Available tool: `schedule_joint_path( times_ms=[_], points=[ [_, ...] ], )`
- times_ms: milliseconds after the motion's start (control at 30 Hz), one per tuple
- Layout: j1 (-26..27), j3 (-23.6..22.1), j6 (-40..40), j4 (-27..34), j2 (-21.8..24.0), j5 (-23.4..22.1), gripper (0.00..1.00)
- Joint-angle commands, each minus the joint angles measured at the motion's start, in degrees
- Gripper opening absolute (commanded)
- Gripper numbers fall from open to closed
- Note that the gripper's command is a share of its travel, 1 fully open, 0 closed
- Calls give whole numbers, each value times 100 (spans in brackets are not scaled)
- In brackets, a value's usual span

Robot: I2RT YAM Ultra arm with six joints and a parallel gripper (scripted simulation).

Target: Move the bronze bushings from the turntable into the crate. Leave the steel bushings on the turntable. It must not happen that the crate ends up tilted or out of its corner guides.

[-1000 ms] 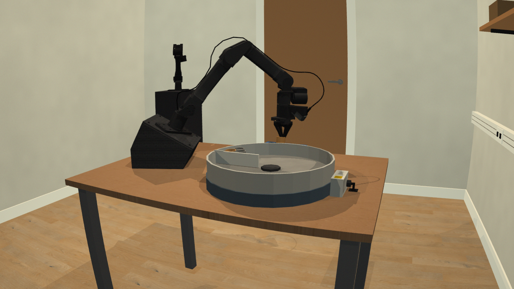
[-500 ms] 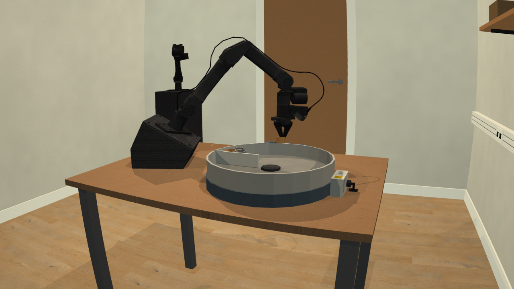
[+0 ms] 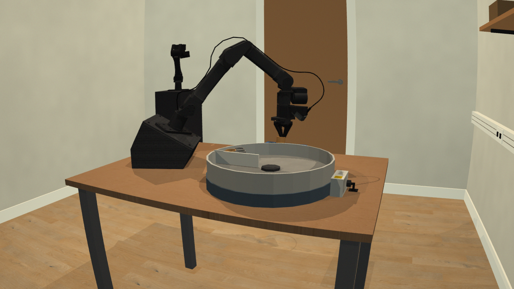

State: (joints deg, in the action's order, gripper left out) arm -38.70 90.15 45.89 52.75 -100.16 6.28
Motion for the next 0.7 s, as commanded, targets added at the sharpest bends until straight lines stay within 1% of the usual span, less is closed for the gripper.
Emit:
schedule_joint_path(
  times_ms=[0, 233, 267, 333, 400, 433, 500, 567, 667],
  points=[
    [-73, 171, 42, -42, 233, 32, 0],
    [-51, 147, 26, -139, 203, 24, 0],
    [-45, 97, 21, -154, 187, 22, 0],
    [-28, -29, 9, -194, 14, 16, 0],
    [-28, -29, 9, -194, 14, 16, 0],
    [-18, -101, 2, -215, 95, 12, 0],
    [4, -8, -14, -273, -65, 3, 0],
    [29, -152, -31, -327, -64, -7, 0],
    [59, -68, -58, -424, -98, -20, 0]
  ],
)
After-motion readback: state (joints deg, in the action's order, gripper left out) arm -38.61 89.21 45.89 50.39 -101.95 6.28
